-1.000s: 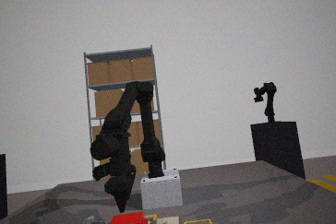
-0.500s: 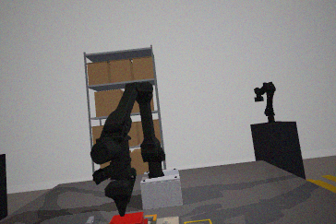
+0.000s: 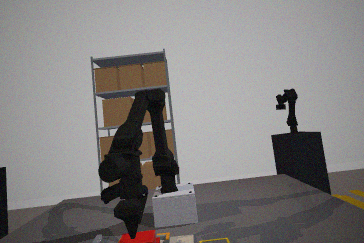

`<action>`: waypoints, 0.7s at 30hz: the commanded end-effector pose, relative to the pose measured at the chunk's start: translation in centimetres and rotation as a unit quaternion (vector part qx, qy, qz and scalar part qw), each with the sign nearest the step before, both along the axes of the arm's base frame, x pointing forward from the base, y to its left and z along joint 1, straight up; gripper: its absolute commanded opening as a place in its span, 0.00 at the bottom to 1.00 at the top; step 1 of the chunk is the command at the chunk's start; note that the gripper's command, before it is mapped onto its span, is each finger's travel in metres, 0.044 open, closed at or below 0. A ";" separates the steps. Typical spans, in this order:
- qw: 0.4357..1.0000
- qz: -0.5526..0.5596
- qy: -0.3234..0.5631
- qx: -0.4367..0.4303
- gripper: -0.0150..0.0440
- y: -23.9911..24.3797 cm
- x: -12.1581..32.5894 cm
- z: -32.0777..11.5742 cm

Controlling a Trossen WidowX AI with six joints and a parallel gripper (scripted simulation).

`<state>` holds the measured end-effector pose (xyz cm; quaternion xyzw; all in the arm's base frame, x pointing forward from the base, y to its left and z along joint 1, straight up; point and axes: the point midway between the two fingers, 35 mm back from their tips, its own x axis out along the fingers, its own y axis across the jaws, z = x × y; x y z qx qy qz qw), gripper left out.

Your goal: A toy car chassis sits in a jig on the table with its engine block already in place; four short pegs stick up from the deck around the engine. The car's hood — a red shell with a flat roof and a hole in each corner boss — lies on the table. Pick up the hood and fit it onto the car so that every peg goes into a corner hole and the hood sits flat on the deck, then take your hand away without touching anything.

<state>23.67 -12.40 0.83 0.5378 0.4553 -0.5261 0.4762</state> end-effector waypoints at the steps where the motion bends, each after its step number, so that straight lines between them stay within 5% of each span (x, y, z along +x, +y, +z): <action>1: 1.000 -0.002 0.004 -0.001 1.00 0.0 -0.2 -0.5; 21: 1.000 -0.002 0.004 -0.001 1.00 0.1 -0.3 -1.8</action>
